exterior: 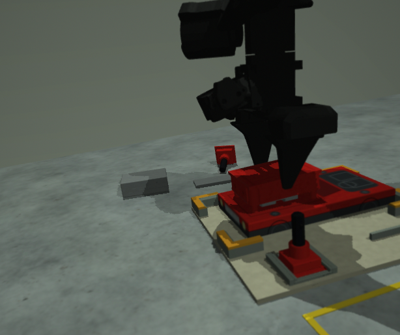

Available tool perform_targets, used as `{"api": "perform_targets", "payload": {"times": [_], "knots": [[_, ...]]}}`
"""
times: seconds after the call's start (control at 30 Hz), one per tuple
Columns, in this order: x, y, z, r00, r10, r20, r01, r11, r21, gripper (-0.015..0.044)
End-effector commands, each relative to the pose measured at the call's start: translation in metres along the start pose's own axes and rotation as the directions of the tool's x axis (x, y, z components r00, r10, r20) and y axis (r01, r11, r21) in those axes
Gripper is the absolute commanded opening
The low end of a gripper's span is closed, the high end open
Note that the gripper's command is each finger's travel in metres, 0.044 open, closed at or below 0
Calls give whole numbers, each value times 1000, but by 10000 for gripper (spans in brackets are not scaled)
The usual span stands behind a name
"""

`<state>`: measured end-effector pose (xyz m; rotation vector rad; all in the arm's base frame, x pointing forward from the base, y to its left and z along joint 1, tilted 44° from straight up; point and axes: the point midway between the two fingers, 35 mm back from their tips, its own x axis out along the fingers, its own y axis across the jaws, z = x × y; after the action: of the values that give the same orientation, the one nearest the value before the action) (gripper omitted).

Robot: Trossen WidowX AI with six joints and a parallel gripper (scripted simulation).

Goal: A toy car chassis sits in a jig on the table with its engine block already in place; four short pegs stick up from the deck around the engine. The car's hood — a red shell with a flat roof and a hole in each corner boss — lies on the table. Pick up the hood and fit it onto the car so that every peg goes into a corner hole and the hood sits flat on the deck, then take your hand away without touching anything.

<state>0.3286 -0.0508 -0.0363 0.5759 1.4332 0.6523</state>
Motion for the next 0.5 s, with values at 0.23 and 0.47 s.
{"api": "perform_targets", "payload": {"times": [0.23,0.47], "knots": [[-5,0,1,1000,-2,1,2,1000,-5,0],[-3,0,1,1000,-2,0,2,1000,-5,0]]}}
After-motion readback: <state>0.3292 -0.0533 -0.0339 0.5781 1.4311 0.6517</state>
